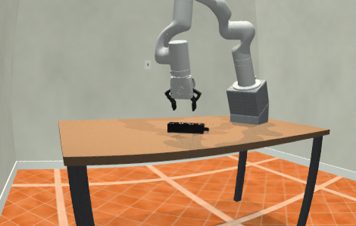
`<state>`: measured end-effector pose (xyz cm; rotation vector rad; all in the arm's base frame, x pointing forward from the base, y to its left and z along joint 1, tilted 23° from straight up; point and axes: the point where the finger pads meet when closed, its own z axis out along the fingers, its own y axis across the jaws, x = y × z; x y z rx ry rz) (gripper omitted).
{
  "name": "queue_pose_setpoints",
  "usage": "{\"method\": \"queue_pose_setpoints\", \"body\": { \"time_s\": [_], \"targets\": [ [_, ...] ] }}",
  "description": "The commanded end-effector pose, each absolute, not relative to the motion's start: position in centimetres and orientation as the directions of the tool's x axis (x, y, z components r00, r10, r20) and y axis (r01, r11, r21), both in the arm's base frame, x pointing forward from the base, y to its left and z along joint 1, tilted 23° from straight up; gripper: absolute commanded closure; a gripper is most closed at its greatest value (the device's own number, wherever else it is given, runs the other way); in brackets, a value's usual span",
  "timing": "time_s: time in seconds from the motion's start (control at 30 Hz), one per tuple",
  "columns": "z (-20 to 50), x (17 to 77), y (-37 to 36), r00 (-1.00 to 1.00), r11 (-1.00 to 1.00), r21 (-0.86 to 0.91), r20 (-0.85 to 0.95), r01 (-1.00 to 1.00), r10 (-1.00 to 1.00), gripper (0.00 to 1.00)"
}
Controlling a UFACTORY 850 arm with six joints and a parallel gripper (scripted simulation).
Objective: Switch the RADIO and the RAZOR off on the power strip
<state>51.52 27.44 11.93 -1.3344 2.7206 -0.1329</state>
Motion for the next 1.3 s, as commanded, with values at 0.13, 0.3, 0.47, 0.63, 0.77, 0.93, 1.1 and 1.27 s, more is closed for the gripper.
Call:
{"method": "queue_pose_setpoints", "body": {
  "time_s": [0.13,0.3,0.47,0.63,0.77,0.93,1.1,1.27],
  "targets": [
    [9.96,50.77,25.8,-0.629,0.614,-0.137,0.177,-0.777,-0.757,0.0],
    [9.96,50.77,25.8,-0.629,0.614,-0.137,0.177,-0.777,-0.757,0.0],
    [9.96,50.77,25.8,-0.629,0.614,-0.137,0.177,-0.777,-0.757,0.0],
    [9.96,50.77,25.8,-0.629,0.614,-0.137,0.177,-0.777,-0.757,0.0],
    [9.96,50.77,25.8,-0.629,0.614,-0.137,0.177,-0.777,-0.757,0.0],
    [9.96,50.77,25.8,-0.629,0.614,-0.137,0.177,-0.777,-0.757,0.0],
    [9.96,50.77,25.8,-0.629,0.614,-0.137,0.177,-0.777,-0.757,0.0],
    [9.96,50.77,25.8,-0.629,0.614,-0.137,0.177,-0.777,-0.757,0.0]
  ]
}}
